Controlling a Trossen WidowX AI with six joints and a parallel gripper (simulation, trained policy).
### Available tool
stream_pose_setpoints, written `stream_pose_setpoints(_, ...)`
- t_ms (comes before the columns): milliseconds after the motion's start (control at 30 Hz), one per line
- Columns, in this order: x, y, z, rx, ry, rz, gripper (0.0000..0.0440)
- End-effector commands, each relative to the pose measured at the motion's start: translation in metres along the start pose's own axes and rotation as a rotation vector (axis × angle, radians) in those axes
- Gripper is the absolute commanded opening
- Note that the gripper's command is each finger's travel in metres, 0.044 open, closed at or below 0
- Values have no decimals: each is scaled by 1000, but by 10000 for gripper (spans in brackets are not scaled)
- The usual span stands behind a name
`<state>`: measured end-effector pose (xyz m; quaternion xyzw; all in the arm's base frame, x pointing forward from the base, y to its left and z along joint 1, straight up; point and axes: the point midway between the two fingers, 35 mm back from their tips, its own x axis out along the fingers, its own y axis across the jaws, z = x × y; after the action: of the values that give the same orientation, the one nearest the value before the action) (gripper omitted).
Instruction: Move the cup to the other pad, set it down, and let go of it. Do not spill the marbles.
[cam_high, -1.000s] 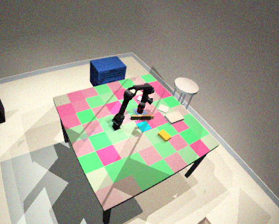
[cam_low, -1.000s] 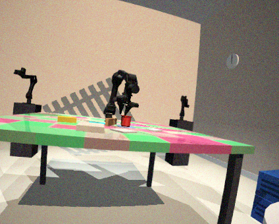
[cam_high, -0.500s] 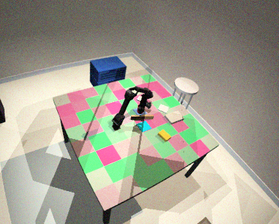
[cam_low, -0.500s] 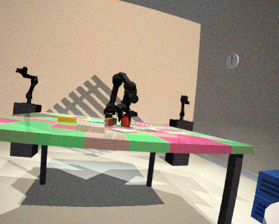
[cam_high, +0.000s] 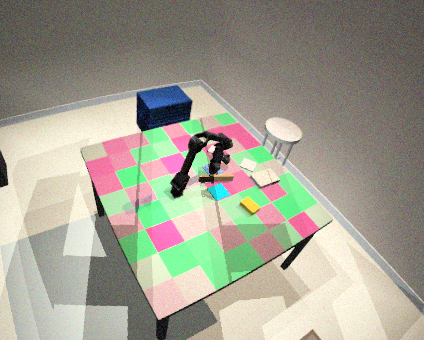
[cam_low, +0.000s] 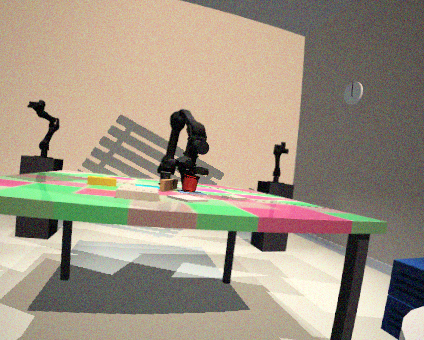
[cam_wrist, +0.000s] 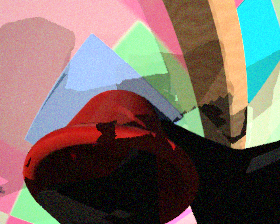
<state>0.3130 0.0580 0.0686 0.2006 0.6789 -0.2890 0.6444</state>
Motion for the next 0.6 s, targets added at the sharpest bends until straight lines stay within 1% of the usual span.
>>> stream_pose_setpoints(0,-1,-6,1,6,0,-11,0)
stream_pose_setpoints(233,-16,-13,1,40,-2,8,0)
stream_pose_setpoints(567,-47,-29,7,126,-16,54,3)
